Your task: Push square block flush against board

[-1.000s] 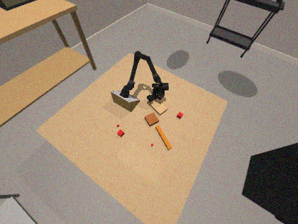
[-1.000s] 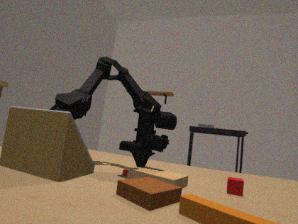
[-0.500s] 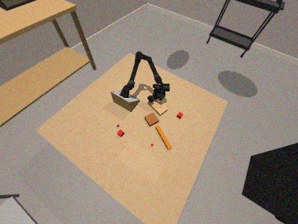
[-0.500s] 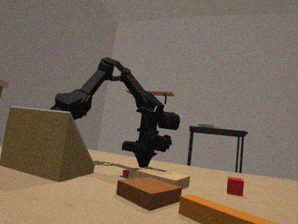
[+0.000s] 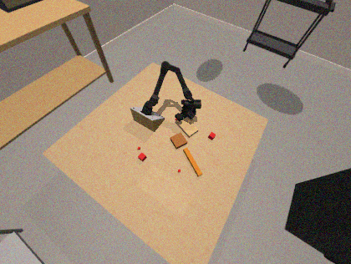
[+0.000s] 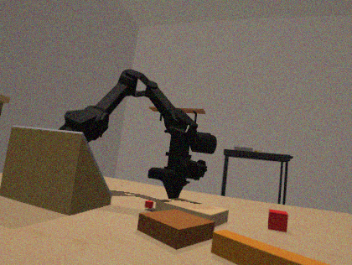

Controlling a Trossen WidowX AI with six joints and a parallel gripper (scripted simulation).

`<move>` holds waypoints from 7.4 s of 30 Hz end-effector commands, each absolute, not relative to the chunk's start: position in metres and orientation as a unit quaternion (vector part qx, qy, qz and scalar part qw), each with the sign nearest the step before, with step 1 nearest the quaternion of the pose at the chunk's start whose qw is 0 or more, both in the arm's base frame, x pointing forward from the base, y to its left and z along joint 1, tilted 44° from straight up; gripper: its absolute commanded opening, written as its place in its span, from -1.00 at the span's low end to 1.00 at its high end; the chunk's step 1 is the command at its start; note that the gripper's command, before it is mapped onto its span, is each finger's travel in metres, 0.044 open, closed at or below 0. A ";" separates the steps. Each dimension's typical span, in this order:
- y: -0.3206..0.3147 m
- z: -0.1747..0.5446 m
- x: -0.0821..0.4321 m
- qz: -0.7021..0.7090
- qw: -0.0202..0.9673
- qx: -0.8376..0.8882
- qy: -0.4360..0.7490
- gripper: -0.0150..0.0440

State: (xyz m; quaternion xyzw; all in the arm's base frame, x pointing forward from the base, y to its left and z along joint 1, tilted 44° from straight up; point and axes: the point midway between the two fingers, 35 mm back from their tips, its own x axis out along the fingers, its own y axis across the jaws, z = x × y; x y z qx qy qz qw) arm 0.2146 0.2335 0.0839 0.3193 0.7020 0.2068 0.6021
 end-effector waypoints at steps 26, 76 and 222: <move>0.231 0.076 0.240 0.202 0.603 0.317 0.703 -0.49; 0.223 0.099 0.211 0.202 0.602 0.318 0.704 -0.49; 0.209 0.117 0.409 0.614 0.665 -0.159 0.395 -0.49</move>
